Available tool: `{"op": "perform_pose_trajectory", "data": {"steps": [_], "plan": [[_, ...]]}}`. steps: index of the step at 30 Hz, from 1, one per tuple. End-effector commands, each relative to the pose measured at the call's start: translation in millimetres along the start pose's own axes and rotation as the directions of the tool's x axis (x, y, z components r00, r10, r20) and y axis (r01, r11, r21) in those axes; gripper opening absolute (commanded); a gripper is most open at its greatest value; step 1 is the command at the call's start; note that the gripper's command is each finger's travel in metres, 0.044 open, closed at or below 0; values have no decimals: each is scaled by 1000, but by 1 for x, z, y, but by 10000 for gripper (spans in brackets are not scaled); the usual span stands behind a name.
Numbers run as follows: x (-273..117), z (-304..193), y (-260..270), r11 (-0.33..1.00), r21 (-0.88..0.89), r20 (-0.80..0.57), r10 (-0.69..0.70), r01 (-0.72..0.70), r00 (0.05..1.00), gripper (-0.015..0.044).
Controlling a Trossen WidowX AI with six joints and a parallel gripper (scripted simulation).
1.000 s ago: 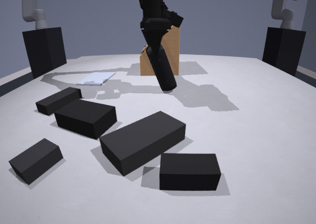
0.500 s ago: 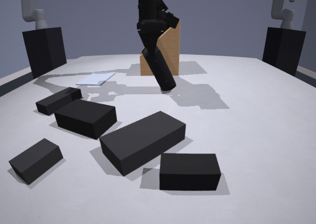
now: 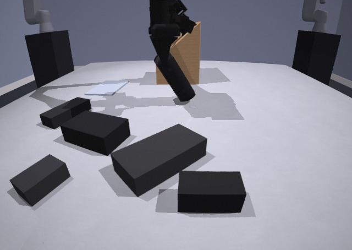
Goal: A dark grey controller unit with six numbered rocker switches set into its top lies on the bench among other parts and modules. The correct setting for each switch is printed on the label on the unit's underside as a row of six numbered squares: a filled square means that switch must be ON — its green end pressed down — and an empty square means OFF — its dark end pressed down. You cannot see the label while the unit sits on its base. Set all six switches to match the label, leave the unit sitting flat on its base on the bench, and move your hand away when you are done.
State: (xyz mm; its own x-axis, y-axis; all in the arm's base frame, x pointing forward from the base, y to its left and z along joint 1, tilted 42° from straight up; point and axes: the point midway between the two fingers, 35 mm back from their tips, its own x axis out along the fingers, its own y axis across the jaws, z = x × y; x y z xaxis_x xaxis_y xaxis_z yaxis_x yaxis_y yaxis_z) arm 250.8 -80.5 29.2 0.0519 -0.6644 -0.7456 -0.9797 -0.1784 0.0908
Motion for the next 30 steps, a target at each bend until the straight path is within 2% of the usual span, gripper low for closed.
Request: {"op": "perform_pose_trajectory", "data": {"steps": [1, 30], "plan": [[1, -5, 0, 1000, 0, -8, -2, 2, 1000, 336], [10, -27, 0, 1000, 0, -9, -2, 2, 1000, 335]]}}
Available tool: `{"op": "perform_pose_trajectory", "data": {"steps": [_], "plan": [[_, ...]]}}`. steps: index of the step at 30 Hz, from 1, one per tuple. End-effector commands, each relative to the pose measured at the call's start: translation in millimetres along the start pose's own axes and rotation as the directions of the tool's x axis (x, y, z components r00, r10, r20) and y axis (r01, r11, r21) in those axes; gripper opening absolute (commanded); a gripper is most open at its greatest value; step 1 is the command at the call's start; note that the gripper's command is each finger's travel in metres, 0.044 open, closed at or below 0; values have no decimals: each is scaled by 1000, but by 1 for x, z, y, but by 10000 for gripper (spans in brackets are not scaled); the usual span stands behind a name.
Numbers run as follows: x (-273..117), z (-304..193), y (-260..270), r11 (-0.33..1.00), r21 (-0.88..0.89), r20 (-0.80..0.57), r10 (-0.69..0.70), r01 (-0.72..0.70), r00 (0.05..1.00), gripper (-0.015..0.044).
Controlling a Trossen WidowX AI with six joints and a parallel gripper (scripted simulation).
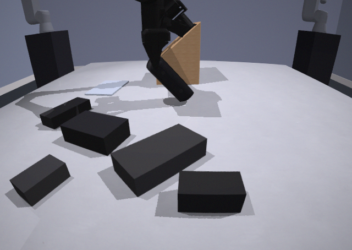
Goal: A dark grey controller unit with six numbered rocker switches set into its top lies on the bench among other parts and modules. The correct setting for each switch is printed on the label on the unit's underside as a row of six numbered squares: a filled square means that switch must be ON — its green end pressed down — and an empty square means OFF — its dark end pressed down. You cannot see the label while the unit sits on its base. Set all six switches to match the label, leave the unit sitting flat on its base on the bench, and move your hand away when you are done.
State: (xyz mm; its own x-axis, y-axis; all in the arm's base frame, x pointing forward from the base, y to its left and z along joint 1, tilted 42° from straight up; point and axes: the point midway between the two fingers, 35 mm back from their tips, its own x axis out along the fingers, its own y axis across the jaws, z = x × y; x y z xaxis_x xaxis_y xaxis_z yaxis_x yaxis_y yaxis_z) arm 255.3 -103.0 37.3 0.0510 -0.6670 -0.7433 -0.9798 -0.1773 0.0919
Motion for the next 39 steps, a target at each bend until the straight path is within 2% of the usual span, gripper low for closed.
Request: {"op": "perform_pose_trajectory", "data": {"steps": [1, 39], "plan": [[1, -5, 0, 1000, 0, -6, -3, 3, 1000, 335], [16, -30, 0, 1000, 1, -8, -3, 3, 1000, 335]]}}
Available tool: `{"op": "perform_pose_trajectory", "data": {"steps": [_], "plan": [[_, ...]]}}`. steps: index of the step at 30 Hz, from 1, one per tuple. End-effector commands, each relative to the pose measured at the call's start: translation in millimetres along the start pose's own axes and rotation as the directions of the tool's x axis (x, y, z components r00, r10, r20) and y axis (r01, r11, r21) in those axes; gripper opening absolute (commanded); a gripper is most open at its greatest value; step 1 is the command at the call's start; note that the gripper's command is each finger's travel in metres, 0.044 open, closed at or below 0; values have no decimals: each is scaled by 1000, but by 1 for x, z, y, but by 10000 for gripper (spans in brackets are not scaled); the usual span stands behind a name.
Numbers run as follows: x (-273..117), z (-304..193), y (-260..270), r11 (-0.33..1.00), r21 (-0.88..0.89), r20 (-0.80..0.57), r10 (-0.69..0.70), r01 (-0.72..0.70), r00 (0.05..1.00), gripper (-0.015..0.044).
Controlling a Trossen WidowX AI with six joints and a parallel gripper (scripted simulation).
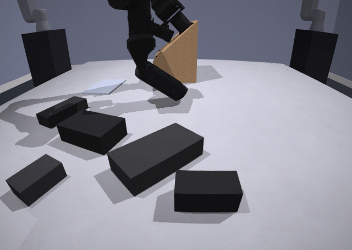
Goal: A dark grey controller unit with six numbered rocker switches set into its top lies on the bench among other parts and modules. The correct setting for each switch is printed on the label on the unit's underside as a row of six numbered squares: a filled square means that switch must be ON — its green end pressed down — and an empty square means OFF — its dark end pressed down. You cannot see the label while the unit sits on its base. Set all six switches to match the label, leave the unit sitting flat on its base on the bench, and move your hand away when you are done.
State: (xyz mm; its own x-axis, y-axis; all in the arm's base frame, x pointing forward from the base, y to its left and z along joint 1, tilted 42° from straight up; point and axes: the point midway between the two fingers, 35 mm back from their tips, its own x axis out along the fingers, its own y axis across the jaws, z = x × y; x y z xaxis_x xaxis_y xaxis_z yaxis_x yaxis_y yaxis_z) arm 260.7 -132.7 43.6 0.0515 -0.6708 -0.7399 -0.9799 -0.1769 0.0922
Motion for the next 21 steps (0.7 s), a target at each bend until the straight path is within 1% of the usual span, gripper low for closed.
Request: {"op": "perform_pose_trajectory", "data": {"steps": [1, 21], "plan": [[2, -4, -1, 1000, 0, -3, -4, 4, 1000, 335], [12, -15, -1, 1000, 1, -4, -4, 4, 1000, 335]]}}
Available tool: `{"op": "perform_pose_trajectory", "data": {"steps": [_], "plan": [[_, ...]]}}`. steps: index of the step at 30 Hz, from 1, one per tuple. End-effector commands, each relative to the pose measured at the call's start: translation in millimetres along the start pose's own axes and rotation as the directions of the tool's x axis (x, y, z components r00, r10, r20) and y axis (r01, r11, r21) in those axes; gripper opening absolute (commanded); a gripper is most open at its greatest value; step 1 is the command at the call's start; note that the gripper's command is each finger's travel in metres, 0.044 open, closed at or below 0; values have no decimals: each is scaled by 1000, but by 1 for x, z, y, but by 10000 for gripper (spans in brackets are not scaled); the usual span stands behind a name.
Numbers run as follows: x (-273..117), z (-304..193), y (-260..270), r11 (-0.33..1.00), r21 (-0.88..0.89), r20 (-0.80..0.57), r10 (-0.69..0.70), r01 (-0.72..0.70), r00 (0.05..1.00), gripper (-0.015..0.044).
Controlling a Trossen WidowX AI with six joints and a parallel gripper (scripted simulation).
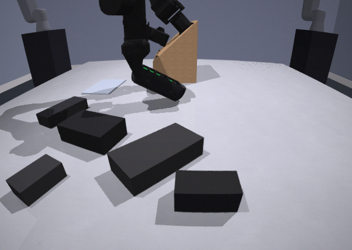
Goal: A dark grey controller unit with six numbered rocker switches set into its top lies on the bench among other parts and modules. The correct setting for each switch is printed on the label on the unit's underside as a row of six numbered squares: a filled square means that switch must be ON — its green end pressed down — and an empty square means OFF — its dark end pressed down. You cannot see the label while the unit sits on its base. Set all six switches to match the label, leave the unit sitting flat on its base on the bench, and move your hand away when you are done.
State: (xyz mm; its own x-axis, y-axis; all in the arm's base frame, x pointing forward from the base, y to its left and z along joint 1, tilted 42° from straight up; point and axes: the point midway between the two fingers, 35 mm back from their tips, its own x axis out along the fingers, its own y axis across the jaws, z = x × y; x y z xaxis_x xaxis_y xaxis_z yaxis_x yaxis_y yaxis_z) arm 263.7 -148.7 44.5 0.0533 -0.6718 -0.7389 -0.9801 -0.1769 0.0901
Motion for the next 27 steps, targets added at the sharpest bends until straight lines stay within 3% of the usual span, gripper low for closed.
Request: {"op": "perform_pose_trajectory", "data": {"steps": [1, 27], "plan": [[2, -3, -1, 1000, -1, -2, -2, 2, 1000, 335], [18, -16, -1, 1000, -1, -3, -2, 2, 1000, 335]]}}
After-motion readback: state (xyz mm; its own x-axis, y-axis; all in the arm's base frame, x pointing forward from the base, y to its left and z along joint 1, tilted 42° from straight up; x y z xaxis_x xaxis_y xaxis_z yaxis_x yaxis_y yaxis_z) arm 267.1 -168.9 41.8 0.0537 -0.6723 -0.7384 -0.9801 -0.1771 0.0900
